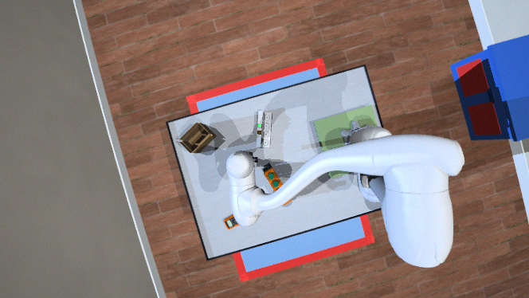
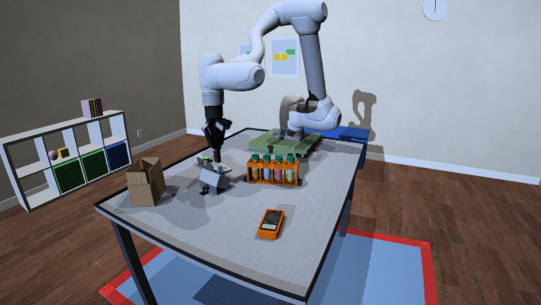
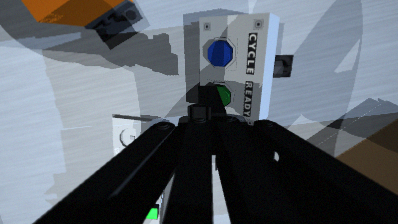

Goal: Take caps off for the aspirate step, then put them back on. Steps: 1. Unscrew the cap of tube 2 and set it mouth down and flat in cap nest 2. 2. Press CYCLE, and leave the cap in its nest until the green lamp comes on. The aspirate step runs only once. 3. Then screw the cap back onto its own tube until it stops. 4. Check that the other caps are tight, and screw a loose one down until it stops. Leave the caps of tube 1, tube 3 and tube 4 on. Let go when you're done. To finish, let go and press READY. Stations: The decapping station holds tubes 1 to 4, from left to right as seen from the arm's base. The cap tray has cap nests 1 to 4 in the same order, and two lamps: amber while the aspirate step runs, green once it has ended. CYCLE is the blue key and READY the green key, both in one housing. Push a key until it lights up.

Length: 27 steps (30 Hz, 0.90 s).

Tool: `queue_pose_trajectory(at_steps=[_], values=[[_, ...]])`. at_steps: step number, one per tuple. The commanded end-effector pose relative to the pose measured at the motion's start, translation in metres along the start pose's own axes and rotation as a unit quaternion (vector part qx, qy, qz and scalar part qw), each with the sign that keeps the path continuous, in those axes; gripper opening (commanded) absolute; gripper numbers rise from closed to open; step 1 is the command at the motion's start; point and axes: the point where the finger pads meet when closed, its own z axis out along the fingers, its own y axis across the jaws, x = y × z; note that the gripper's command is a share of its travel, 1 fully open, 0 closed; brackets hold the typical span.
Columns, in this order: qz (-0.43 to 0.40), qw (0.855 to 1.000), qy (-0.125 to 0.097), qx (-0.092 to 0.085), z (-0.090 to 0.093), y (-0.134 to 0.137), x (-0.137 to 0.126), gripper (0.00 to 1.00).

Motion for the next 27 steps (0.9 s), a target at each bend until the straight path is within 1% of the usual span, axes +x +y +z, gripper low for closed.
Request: queue_pose_trajectory(at_steps=[1,11,14,17,27], values=[[-0.001,1.000,0.000,-0.004,0.006,0.017,-0.010,0.10],[0.000,1.000,0.000,-0.001,0.006,0.013,-0.008,0.10],[-0.001,1.000,0.000,0.000,0.019,0.012,-0.009,0.10],[-0.001,1.000,0.000,0.000,0.028,0.012,-0.009,0.10],[-0.001,1.000,0.000,-0.001,0.026,0.013,-0.009,0.10]])
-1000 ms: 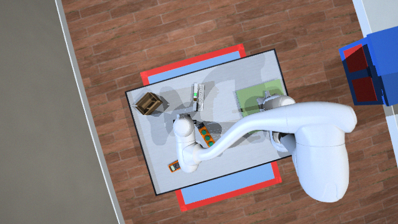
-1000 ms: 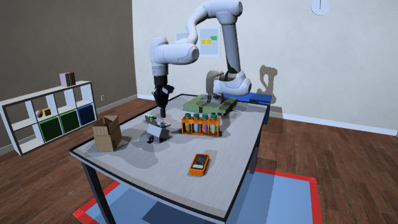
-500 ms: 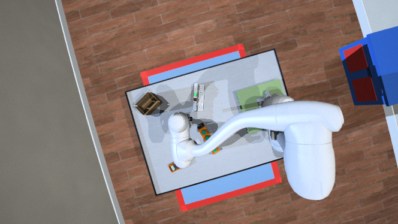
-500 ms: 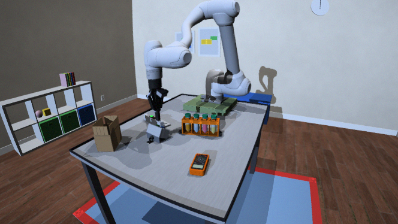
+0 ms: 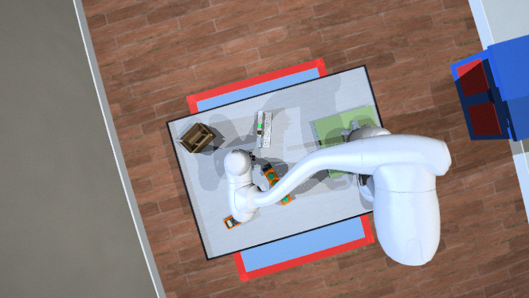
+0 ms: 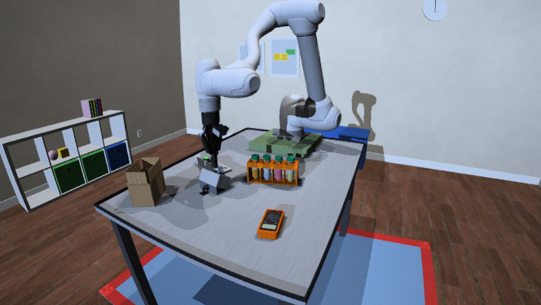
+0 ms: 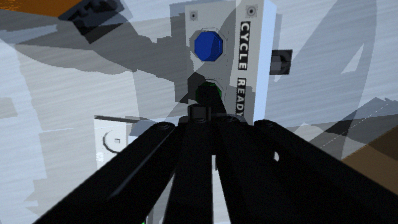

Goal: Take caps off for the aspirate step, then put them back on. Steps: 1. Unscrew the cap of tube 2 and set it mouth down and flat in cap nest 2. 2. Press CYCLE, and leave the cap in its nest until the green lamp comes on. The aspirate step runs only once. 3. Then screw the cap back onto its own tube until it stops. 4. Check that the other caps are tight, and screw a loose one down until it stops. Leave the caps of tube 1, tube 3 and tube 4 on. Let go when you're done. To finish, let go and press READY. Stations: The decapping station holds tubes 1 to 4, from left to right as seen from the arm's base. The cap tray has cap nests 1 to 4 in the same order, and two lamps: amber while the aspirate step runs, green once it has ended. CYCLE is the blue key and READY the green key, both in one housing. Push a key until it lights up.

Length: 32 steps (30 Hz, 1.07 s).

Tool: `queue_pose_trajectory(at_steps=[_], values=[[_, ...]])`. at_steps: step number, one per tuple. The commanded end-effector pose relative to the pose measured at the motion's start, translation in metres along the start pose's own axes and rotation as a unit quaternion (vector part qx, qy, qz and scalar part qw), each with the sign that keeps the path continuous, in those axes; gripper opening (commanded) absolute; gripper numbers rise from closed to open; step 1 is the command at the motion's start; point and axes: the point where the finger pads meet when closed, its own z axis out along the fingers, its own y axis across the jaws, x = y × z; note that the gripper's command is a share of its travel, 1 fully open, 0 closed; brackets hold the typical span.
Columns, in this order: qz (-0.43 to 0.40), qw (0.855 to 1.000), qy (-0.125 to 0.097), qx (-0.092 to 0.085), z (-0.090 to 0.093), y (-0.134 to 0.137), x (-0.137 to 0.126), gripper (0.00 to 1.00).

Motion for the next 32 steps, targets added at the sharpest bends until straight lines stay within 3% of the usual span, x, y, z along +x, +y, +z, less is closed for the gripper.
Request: queue_pose_trajectory(at_steps=[1,32], values=[[-0.001,1.000,0.000,0.000,0.002,0.000,-0.001,0.10],[-0.001,1.000,0.000,0.000,0.012,-0.001,-0.001,0.10]])
